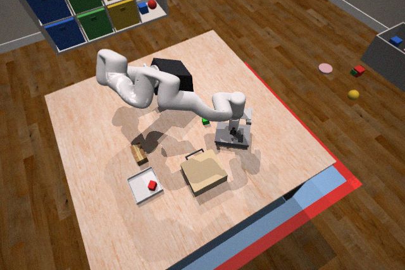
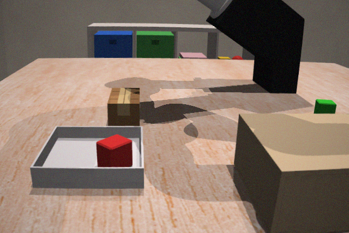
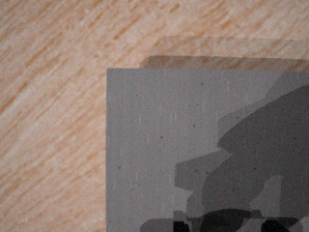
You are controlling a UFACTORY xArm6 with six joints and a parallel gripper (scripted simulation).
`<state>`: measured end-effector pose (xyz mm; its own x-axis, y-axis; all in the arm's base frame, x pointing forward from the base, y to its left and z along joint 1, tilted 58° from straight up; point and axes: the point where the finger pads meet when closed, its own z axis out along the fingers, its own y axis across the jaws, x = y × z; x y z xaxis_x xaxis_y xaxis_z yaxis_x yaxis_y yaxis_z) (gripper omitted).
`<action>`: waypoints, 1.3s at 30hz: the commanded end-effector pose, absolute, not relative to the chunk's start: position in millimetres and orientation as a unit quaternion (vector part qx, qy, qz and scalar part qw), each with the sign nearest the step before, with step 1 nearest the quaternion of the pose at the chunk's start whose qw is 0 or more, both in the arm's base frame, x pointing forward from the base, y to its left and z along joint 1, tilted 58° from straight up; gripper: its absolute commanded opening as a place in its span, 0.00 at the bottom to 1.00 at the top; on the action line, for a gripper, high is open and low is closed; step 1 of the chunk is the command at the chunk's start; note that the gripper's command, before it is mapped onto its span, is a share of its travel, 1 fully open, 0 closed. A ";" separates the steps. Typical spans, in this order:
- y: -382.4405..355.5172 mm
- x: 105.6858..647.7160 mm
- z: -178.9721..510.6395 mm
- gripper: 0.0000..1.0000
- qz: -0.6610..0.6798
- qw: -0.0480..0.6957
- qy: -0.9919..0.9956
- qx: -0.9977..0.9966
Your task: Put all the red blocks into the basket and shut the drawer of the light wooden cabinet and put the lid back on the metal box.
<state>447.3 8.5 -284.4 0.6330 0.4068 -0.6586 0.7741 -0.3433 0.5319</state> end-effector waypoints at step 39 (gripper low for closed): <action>-3.1 448.9 -292.1 0.44 -0.209 0.435 0.373 0.792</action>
